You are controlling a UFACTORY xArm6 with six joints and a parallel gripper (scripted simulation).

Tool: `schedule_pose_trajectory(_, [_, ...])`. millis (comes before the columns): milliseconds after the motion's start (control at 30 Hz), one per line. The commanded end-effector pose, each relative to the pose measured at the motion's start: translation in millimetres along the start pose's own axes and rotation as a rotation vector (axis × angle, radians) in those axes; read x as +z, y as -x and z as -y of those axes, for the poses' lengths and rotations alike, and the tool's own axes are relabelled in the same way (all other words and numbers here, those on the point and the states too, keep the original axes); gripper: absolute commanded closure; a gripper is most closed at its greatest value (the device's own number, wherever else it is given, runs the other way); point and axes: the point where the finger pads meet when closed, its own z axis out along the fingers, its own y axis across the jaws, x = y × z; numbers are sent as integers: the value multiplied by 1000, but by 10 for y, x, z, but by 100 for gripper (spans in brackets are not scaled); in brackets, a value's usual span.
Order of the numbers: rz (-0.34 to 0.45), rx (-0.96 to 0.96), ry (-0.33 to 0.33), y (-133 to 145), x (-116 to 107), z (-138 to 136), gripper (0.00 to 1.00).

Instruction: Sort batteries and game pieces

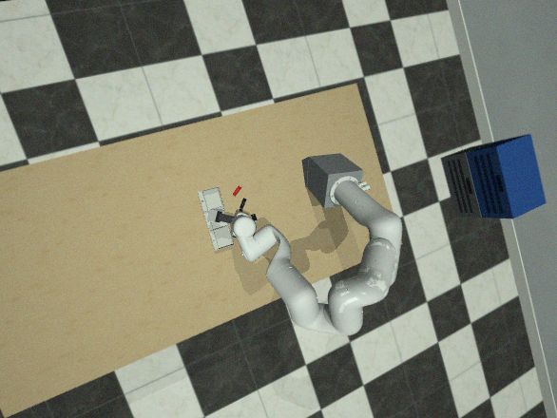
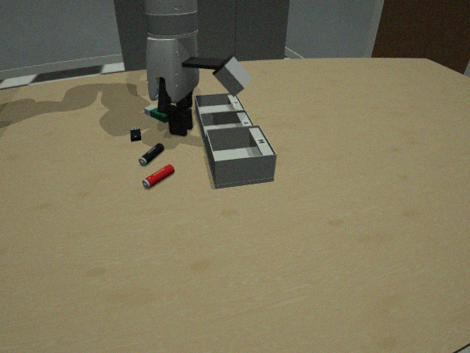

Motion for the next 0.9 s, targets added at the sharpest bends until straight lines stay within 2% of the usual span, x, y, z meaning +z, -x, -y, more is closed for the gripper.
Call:
schedule_pose_trajectory(0, [-3, 0, -1, -13, -104, 7, 100])
schedule_pose_trajectory(567, [-3, -1, -1, -13, -605, 7, 100])
schedule_pose_trajectory(867, [-3, -1, -1, -13, -605, 7, 100])
